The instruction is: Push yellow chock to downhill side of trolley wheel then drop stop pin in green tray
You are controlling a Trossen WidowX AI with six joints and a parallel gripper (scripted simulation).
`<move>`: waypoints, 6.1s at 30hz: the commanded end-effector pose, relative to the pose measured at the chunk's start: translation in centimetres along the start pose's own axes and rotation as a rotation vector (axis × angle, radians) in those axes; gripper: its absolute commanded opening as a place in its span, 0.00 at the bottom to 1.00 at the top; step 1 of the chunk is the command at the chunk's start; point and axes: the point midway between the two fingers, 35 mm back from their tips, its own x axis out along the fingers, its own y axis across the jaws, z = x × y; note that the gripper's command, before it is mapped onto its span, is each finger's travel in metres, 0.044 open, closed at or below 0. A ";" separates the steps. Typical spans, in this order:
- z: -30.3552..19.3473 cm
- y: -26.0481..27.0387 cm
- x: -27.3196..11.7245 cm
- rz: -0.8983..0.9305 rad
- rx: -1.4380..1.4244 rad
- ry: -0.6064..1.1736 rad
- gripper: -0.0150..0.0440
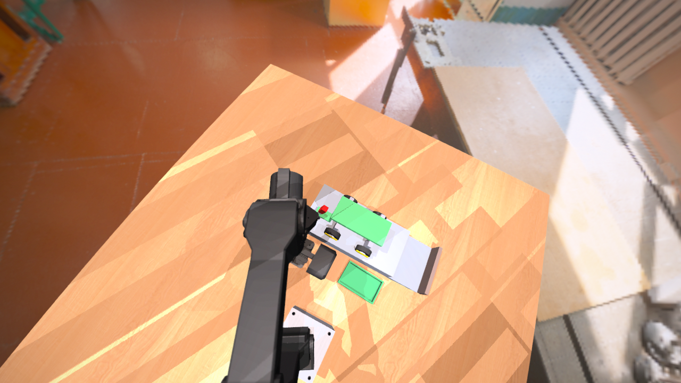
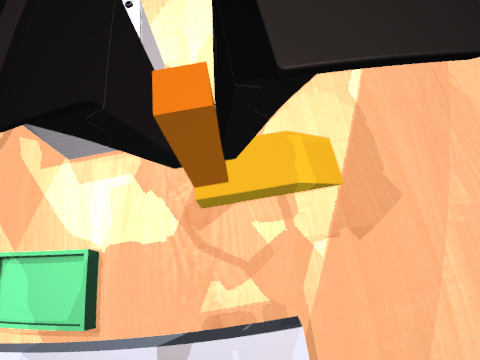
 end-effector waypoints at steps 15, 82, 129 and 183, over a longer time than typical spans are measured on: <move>1.5 -5.1 0.4 -0.005 -0.002 0.001 0.25; 6.7 -26.6 1.5 0.047 -0.005 0.000 0.25; 9.8 -26.6 7.7 0.079 -0.005 -0.004 0.25; 9.4 -23.0 8.2 0.083 -0.004 -0.004 0.25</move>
